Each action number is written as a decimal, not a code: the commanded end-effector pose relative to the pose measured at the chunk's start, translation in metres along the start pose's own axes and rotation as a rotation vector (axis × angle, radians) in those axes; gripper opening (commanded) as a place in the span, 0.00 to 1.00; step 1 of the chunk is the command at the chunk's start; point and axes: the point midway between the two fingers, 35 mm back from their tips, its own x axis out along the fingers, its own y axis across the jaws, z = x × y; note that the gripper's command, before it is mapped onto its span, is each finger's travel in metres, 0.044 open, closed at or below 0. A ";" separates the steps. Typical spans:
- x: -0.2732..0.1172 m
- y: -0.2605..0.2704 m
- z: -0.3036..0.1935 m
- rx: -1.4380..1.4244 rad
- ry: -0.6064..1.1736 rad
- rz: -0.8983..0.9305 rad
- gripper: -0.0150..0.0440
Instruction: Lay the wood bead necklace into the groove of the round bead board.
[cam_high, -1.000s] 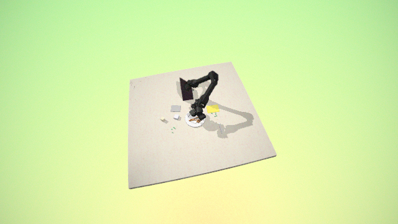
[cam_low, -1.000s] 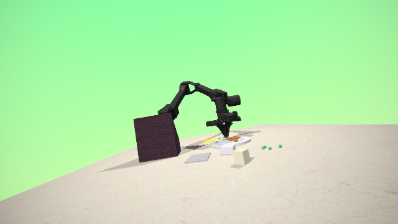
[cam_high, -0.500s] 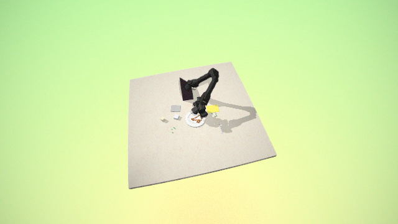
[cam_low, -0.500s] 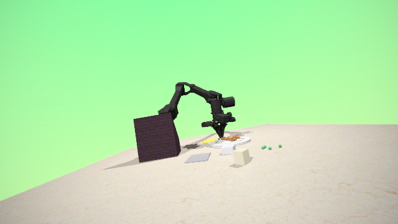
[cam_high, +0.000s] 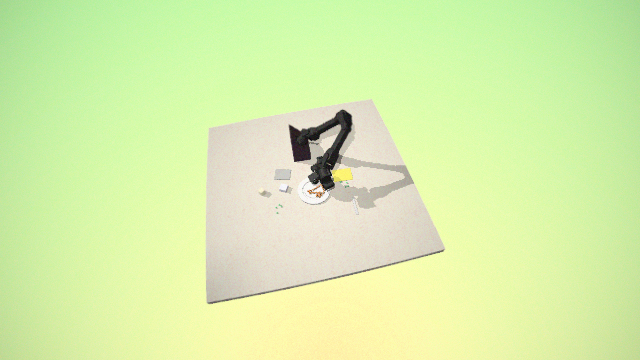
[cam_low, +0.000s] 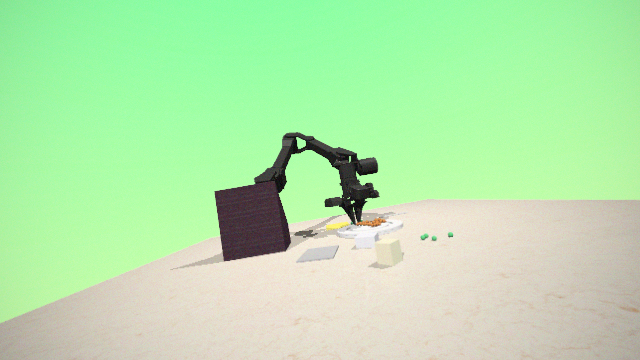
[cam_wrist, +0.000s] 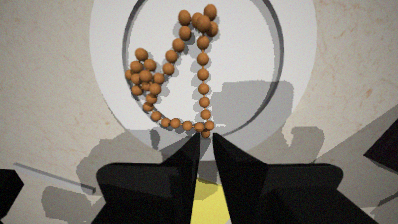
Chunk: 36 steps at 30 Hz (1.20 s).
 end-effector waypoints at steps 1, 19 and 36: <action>-0.001 0.001 0.000 0.000 -0.001 0.003 0.52; -0.008 -0.001 0.000 0.007 -0.003 -0.008 1.00; -0.013 0.006 0.003 -0.309 -0.003 -0.008 0.78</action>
